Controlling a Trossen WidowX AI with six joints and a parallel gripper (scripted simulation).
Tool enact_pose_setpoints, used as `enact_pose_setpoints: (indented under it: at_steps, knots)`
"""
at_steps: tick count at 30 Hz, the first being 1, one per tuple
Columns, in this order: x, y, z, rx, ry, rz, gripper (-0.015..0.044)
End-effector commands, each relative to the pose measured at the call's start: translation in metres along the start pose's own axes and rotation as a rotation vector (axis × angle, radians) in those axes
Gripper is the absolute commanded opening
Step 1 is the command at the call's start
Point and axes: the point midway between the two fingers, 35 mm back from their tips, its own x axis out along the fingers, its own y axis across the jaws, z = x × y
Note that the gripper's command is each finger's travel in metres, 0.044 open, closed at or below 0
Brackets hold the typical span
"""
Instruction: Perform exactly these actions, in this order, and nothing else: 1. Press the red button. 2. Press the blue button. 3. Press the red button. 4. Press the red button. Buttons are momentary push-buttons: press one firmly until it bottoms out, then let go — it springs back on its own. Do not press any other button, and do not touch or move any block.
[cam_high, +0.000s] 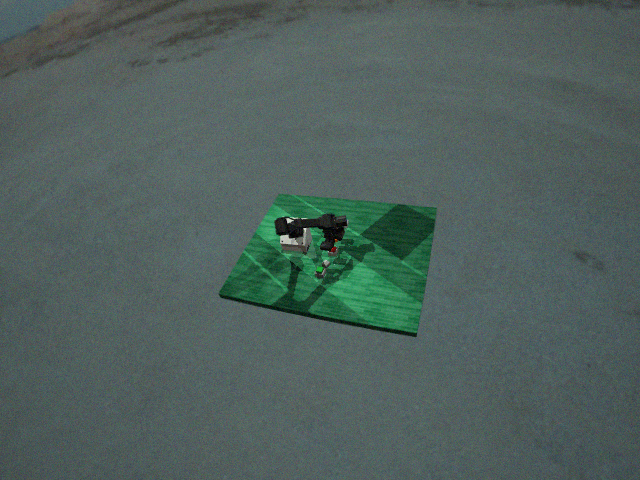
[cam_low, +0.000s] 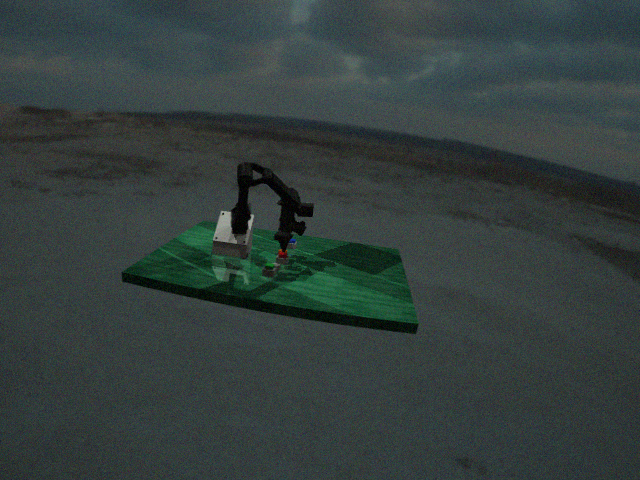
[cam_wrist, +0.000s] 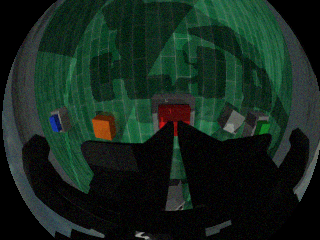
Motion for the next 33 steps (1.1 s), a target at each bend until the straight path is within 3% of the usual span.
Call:
enact_pose_setpoints:
  at_steps: [1, 27, 33]
  knots:
    - [0.009, 0.0, -0.002, -0.011, 0.006, -0.008, 0.002]
    - [0.019, -0.001, -0.003, -0.011, 0.006, -0.01, 0.002]
    - [-0.016, 0.0, -0.002, -0.011, 0.006, -0.009, 0.002]
